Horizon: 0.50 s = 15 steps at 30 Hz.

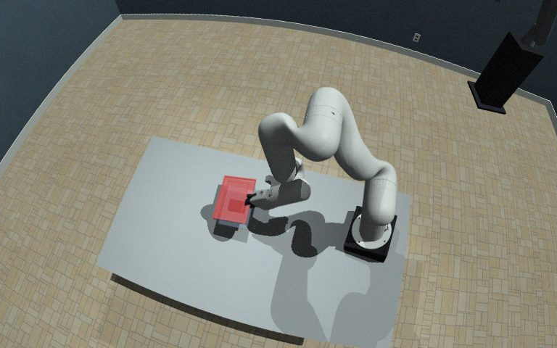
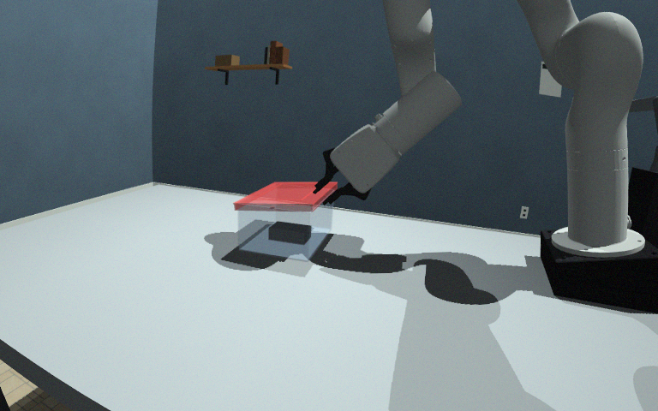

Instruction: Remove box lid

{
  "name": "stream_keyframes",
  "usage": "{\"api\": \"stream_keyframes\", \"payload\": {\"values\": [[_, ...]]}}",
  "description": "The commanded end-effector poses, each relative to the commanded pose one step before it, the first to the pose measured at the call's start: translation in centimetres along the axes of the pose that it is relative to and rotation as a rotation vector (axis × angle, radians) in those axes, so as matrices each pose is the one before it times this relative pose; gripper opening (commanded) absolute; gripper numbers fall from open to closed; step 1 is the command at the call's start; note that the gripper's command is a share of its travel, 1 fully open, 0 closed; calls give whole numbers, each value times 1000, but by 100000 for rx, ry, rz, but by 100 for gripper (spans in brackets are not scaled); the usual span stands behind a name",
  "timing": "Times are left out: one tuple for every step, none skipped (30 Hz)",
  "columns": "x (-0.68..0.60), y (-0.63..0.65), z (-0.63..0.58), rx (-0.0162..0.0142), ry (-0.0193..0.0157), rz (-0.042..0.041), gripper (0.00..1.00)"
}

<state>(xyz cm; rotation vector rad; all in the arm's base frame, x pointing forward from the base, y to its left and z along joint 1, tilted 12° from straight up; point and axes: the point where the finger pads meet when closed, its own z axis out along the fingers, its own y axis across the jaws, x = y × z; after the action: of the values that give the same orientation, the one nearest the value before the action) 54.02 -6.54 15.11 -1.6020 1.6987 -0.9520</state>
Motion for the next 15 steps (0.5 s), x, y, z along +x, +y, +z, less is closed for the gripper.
{"api": "stream_keyframes", "payload": {"values": [[2,-139,-68,-681,5,-5,0],[0,-18,-14,-150,0,0,0],[0,-15,-12,-127,0,0,0],[0,-13,-10,-104,0,0,0],[0,-10,-8,-81,0,0,0],[0,-7,-6,-58,0,0,0],[0,-5,-4,-38,0,0,0],[0,-3,-2,-21,0,0,0],[0,-1,-1,-8,0,0,0],[0,0,0,-1,0,0,0],[0,0,0,-1,0,0,0],[0,-1,-1,-9,0,0,0],[0,-3,-2,-23,0,0,0],[0,0,0,0,0,0,0],[0,0,0,0,0,0,0]]}}
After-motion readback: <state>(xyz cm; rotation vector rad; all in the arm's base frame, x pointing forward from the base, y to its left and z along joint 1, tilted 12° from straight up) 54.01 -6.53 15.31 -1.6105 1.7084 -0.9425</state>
